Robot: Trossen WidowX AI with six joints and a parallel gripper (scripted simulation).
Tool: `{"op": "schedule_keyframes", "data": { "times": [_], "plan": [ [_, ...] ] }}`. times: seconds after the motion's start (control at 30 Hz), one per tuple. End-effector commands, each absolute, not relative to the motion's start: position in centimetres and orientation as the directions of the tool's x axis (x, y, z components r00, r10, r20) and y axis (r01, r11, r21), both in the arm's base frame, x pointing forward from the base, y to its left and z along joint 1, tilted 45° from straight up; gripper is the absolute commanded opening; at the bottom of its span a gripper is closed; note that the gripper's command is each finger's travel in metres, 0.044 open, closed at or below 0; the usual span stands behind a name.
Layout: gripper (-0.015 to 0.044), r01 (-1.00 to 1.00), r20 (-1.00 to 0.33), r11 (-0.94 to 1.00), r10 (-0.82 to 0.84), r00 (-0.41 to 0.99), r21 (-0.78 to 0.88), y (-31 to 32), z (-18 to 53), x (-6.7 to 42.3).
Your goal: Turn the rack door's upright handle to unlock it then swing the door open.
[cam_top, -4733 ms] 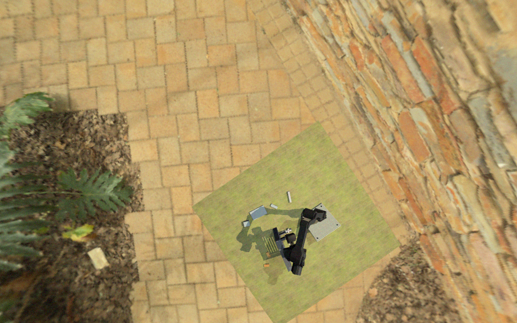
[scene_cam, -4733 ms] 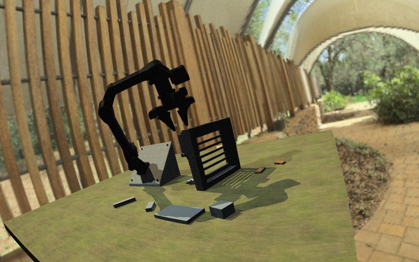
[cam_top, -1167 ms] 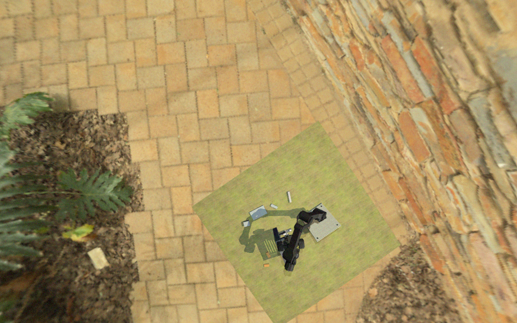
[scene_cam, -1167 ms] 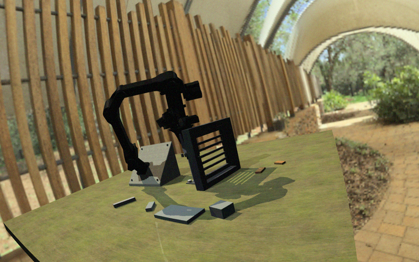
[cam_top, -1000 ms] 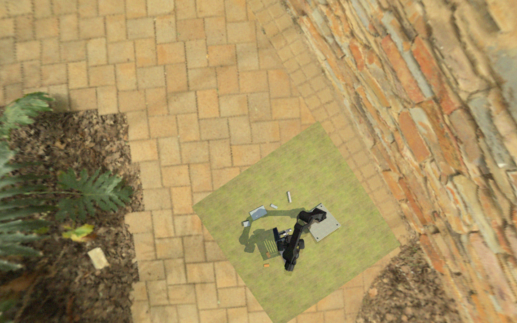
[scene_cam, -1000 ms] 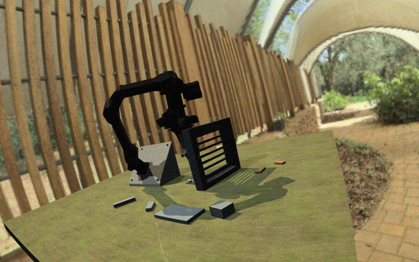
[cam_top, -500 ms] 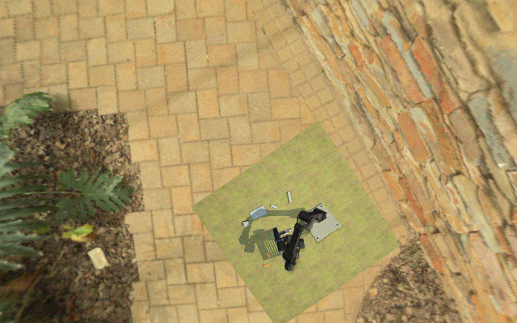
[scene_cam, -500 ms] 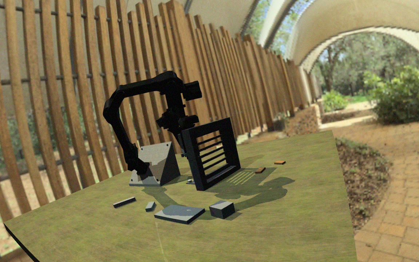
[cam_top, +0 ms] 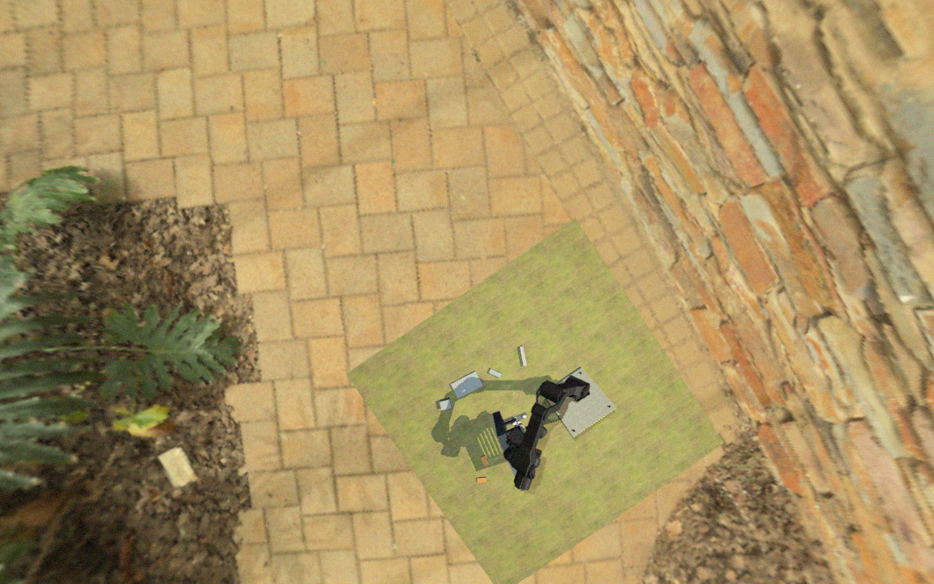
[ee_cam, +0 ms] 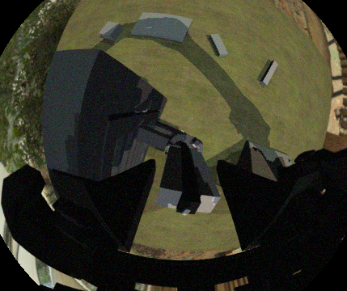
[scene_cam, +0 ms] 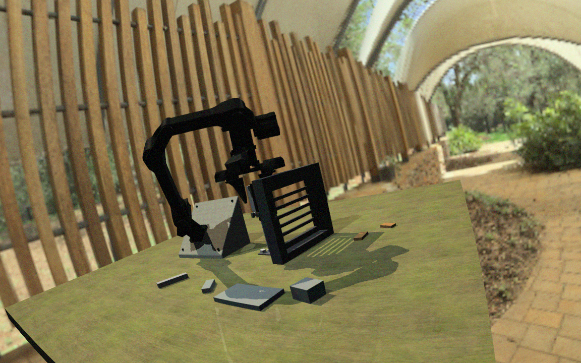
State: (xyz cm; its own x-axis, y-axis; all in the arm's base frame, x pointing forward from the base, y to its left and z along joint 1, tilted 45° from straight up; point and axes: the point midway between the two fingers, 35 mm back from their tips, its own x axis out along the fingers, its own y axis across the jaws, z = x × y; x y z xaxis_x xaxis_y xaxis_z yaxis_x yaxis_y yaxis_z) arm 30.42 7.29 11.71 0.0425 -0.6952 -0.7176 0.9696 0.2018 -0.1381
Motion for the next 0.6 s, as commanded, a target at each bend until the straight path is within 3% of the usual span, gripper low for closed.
{"op": "schedule_keyframes", "data": {
  "times": [0.0, 0.57],
  "plan": [
    [0.0283, 0.918, -0.718, 0.314, -0.695, 0.047, -0.243, 7.29, 11.66, 30.57],
    [0.0283, 0.318, -0.719, 0.692, -0.694, 0.047, -0.648, 7.29, 11.66, 30.56]
  ]
}}
